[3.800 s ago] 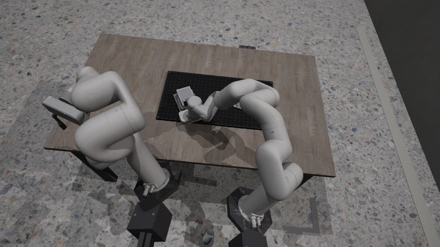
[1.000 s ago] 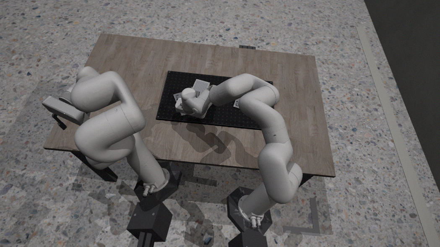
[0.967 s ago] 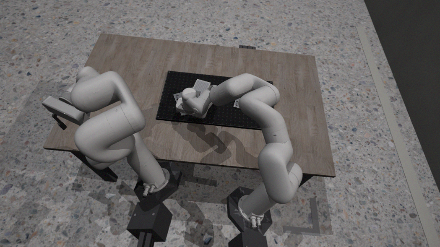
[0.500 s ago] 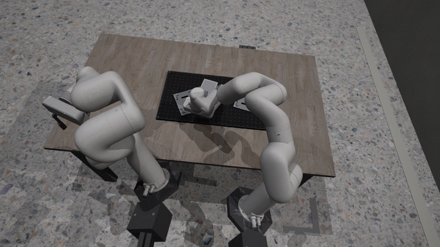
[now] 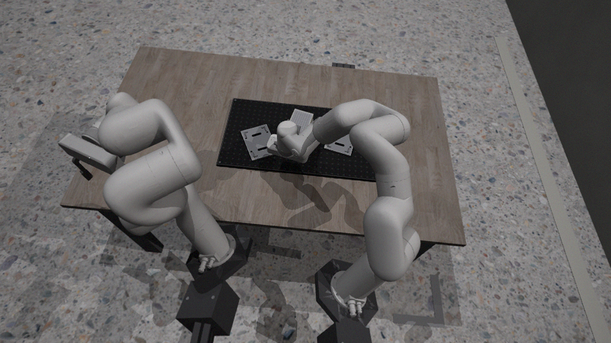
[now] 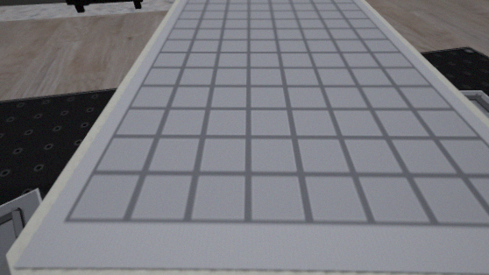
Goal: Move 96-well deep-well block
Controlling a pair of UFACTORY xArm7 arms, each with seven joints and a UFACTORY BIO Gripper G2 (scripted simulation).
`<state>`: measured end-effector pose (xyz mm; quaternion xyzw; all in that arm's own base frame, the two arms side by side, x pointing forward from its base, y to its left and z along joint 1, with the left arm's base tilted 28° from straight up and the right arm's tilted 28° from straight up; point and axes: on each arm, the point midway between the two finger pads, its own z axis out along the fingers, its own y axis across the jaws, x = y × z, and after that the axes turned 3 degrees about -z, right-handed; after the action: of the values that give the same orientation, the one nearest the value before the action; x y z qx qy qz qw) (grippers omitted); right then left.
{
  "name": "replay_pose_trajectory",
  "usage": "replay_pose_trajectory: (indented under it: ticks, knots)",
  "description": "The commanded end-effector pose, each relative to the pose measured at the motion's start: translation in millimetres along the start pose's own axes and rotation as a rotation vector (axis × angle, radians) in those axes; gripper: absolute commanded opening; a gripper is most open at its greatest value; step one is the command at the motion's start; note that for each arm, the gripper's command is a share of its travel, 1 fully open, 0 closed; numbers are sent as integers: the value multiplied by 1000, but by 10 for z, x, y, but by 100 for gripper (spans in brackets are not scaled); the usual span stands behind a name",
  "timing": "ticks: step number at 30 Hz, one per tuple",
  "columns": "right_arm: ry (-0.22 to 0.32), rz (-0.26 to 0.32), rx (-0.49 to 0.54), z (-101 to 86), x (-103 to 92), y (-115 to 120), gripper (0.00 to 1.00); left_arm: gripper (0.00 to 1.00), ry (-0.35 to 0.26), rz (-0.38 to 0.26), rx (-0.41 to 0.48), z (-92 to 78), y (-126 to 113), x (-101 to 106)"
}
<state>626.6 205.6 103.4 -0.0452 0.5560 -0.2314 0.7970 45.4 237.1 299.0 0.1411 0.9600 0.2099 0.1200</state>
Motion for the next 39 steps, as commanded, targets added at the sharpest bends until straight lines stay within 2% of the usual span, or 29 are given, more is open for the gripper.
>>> replay_pose_trajectory:
  ticks: [1, 39]
  knots:
    - [-2, 5, -1, 46, -20, -82, 0, 100, -1, 0, -3, -10, 8, -4]
    - [-3, 4, -1, 503, 38, -1120, 0, 100, -1, 0, -3, -10, 8, -4]
